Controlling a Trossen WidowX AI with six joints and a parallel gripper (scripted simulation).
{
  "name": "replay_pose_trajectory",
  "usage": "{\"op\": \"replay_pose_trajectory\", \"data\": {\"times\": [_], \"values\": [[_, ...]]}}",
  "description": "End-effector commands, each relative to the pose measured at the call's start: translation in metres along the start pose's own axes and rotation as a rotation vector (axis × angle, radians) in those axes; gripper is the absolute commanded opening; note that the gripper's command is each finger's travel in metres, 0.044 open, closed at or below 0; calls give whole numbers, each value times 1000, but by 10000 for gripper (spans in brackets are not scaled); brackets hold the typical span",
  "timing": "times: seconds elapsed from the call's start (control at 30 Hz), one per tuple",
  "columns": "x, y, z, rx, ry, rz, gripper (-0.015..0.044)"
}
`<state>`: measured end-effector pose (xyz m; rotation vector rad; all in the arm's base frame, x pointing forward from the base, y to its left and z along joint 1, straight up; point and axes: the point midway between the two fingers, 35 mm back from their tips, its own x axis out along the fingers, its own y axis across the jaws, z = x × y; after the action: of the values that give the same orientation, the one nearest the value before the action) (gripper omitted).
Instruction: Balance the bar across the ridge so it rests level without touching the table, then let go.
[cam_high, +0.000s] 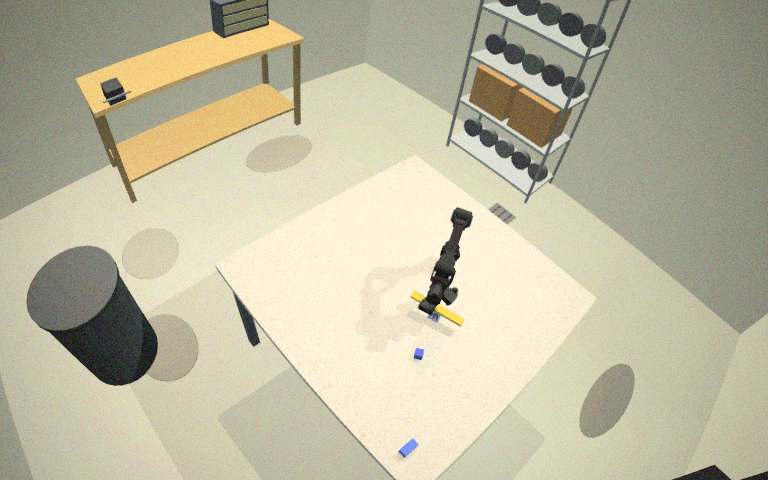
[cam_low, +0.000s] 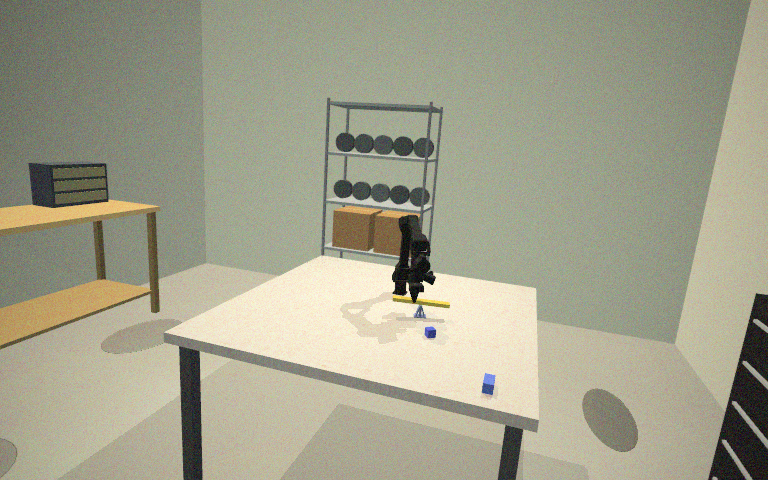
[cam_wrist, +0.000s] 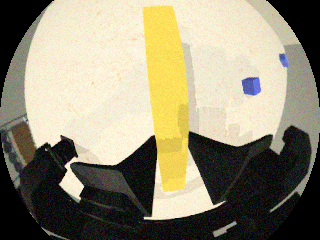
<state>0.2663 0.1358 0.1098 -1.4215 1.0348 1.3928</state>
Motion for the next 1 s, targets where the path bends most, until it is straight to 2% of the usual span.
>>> {"op": "replay_pose_trajectory", "data": {"times": [0.0,0.97], "values": [[1,0,1,-3,-3,0,0],[3,0,1,-3,-3,0,0]]}}
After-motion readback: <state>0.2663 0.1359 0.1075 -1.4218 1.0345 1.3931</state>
